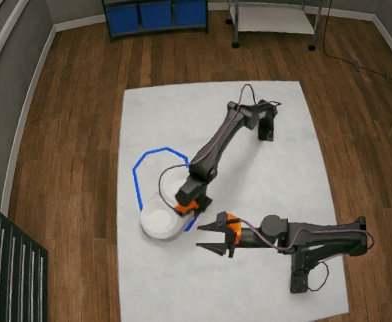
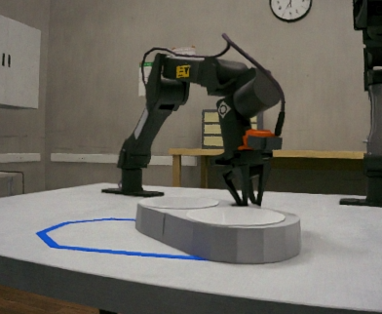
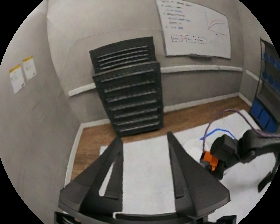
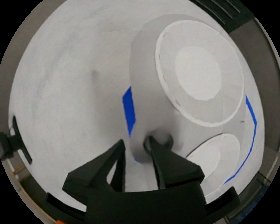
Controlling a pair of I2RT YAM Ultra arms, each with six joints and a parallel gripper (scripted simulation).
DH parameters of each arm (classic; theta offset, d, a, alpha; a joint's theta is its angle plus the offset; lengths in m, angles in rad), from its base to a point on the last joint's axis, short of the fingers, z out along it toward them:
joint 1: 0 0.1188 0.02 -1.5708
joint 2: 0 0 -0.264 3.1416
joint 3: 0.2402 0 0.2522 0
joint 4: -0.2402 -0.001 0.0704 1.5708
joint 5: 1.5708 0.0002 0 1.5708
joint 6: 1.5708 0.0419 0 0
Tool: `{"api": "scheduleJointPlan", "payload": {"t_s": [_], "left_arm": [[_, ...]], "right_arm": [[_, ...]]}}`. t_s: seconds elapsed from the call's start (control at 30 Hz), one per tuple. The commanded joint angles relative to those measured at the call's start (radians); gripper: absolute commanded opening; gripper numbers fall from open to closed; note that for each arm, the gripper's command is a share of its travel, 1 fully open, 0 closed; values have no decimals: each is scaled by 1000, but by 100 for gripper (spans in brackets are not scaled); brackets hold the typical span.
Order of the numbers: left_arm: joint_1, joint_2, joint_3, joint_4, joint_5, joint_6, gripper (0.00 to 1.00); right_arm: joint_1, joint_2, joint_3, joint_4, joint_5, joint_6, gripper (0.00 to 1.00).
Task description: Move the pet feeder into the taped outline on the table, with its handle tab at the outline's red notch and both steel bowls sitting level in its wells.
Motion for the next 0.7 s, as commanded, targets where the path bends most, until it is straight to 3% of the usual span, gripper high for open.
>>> {"api": "scheduleJointPlan", "payload": {"t_s": [0.0, 0.67], "left_arm": [[-4, 1, 17, 8, -7, 8, 47], [-4, 1, 17, 8, -7, 8, 47]], "right_arm": [[-4, -45, -6, 23, -4, -6, 30], [-4, -49, -9, 23, -4, -6, 26]]}}
